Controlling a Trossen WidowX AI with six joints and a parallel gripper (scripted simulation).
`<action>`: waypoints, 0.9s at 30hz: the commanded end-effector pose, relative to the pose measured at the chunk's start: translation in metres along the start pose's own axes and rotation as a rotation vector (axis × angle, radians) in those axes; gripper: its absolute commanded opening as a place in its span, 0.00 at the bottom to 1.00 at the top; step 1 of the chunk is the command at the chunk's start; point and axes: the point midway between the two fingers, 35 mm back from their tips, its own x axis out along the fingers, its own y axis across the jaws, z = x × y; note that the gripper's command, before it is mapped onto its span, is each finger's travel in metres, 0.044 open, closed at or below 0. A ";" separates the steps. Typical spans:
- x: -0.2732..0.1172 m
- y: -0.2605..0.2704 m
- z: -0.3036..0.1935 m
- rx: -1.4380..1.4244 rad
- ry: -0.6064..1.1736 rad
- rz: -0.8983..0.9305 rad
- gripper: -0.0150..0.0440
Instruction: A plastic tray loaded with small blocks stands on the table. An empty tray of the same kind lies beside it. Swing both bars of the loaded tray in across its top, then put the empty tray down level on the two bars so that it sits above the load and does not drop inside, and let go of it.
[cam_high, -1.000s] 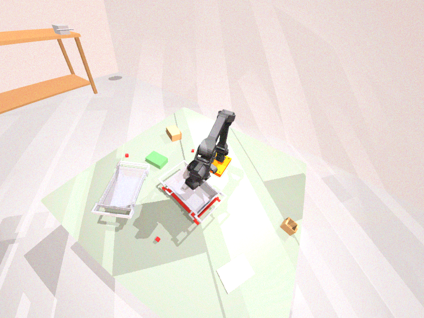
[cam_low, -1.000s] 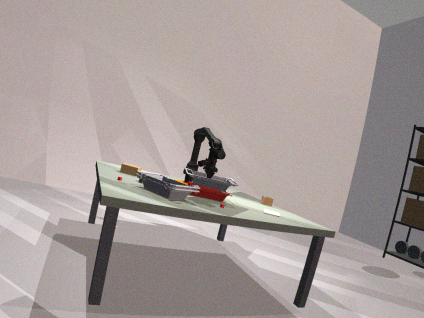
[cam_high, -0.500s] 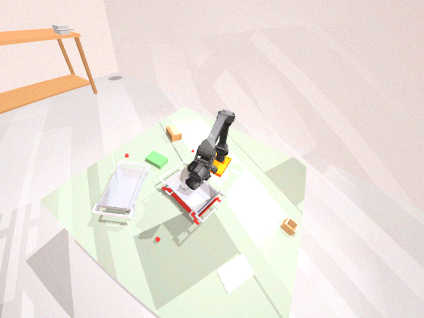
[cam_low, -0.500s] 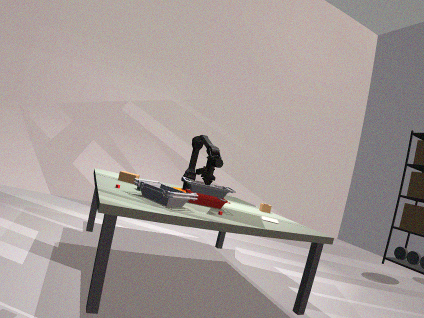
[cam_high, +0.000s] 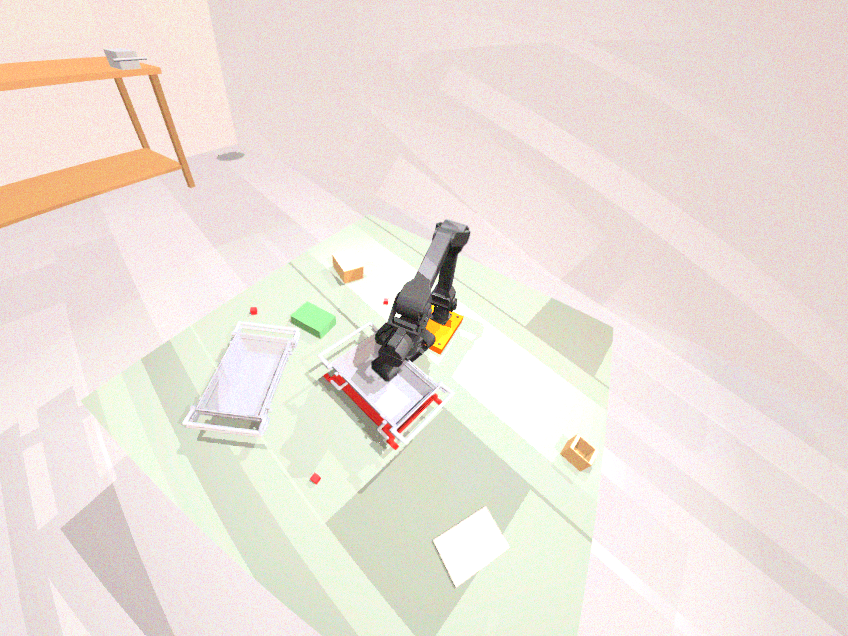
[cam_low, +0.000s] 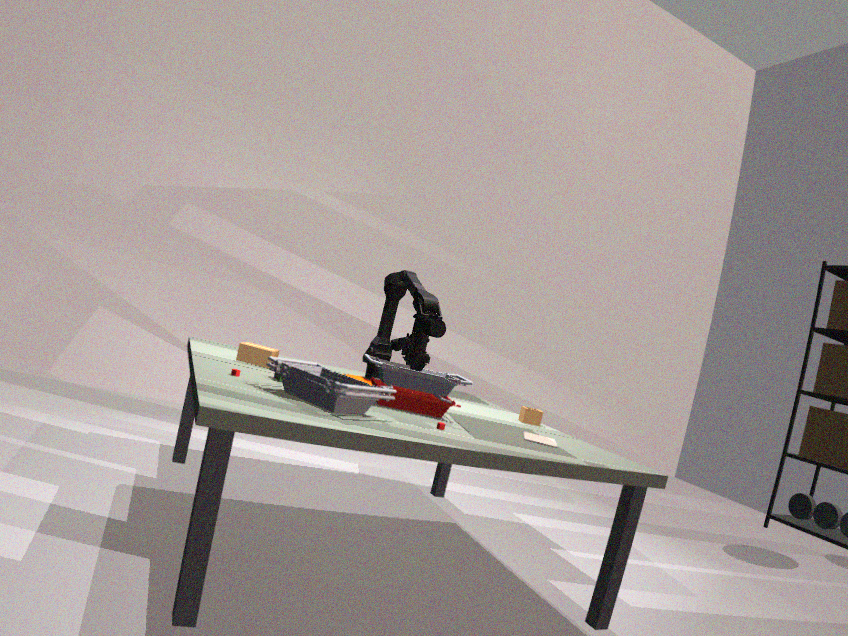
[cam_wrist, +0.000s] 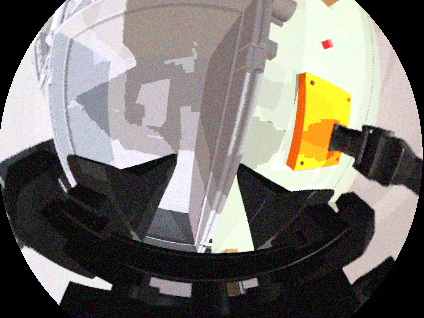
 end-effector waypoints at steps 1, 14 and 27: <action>0.000 -0.001 0.000 0.002 0.002 -0.004 0.88; -0.002 0.000 0.000 0.000 0.000 0.000 1.00; -0.062 0.006 -0.002 0.001 0.002 -0.002 1.00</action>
